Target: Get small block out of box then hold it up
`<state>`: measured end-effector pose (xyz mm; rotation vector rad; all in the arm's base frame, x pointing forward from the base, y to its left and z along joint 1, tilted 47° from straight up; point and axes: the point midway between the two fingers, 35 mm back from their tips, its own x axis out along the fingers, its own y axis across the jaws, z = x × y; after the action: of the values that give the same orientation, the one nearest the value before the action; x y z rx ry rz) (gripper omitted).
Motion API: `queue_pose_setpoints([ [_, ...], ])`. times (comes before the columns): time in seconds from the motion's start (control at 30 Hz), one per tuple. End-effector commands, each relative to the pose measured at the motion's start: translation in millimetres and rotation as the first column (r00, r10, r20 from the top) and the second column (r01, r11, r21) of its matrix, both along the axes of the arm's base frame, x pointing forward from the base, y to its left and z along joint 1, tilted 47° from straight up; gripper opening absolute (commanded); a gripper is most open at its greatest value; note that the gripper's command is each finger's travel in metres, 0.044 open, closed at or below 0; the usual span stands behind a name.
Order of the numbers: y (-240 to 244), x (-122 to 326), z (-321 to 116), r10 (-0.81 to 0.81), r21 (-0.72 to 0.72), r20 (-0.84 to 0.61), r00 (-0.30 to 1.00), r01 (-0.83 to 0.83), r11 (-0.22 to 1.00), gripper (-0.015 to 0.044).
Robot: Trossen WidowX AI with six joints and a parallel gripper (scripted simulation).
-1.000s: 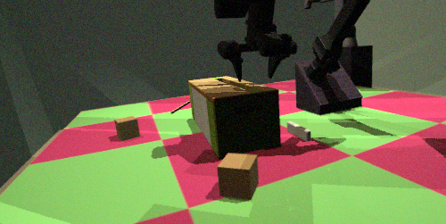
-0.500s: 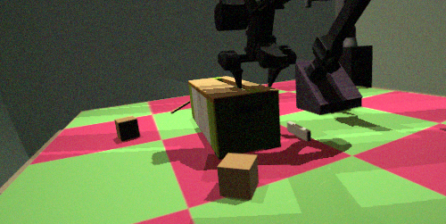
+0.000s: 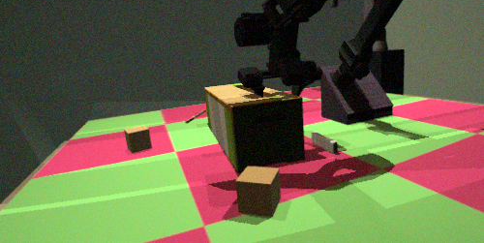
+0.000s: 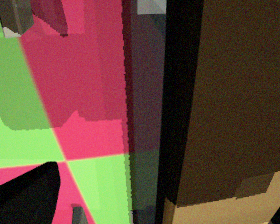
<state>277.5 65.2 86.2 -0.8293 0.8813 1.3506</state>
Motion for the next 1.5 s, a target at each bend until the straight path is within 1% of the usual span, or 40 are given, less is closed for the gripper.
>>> queue_pose_setpoints([
  [0.0,5.1,-3.6,-6.6,0.000,0.006,-0.011,1.000,0.000,1.000,0.0400],
  [0.2,-0.4,-1.3,-4.4,-0.002,0.000,-0.004,1.000,0.002,1.000,0.0400],
  [1.47,-73.6,-7.0,-82.3,-0.002,-0.004,-0.007,1.000,0.002,1.000,0.0400],
])
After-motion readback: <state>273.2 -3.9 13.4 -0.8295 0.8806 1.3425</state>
